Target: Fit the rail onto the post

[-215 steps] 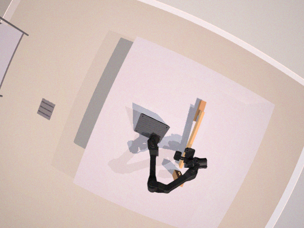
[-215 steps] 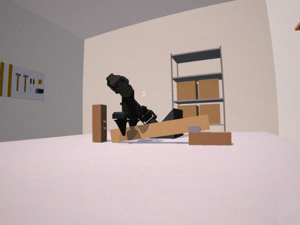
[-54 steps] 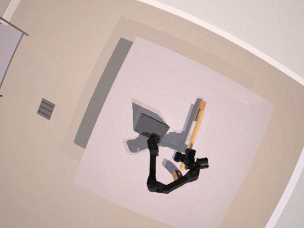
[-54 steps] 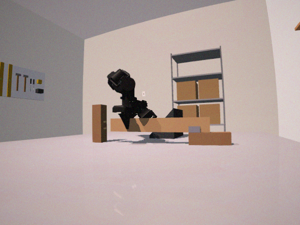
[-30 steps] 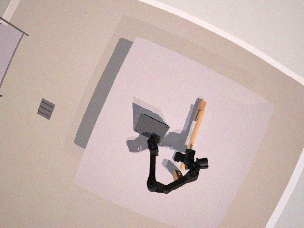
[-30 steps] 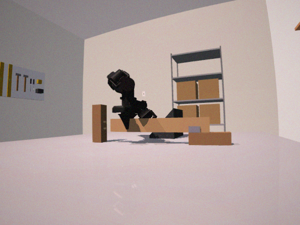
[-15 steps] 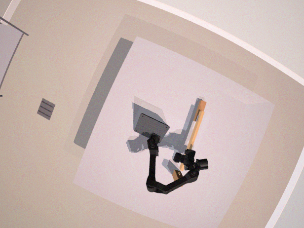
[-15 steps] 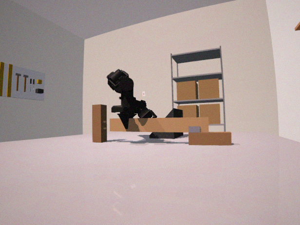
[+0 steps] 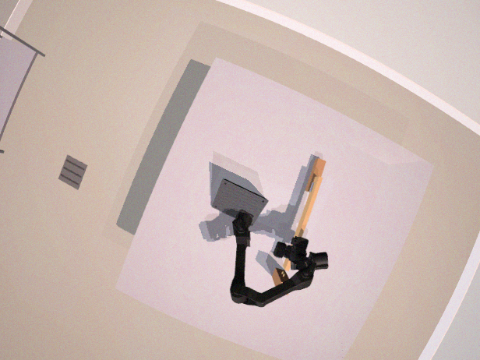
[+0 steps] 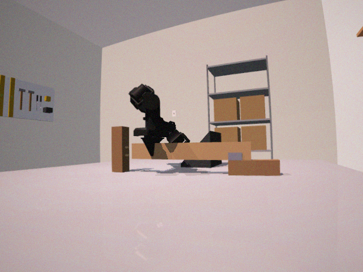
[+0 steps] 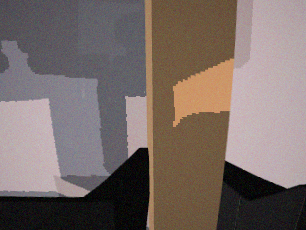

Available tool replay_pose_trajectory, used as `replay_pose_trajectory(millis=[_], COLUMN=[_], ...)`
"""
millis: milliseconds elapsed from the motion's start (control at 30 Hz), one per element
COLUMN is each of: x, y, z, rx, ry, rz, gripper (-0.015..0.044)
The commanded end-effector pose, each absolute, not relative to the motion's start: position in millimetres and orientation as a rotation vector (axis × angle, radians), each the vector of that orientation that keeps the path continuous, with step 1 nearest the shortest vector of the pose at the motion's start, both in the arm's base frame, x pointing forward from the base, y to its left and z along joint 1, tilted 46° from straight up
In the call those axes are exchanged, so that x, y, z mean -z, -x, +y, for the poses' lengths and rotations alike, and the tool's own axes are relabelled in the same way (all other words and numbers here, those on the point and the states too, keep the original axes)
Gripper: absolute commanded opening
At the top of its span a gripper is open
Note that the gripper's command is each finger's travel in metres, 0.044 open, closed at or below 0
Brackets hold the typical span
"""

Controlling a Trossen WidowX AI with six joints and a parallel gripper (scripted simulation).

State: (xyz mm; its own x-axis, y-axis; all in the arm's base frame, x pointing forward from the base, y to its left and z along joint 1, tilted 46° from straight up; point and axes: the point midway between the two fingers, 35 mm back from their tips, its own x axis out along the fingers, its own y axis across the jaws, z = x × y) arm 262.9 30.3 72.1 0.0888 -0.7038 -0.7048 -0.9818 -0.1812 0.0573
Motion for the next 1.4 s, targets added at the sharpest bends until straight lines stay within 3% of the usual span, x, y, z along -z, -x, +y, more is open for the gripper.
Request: replay_pose_trajectory(millis=[0, 1367], x=[-73.3, -82.4], y=[-263.7, -265.9], z=[29.1, 21.0], rx=[-0.859, -0.858], ry=[1.947, 1.947], rz=[1.652, 1.652], gripper=[0.0, 0.0])
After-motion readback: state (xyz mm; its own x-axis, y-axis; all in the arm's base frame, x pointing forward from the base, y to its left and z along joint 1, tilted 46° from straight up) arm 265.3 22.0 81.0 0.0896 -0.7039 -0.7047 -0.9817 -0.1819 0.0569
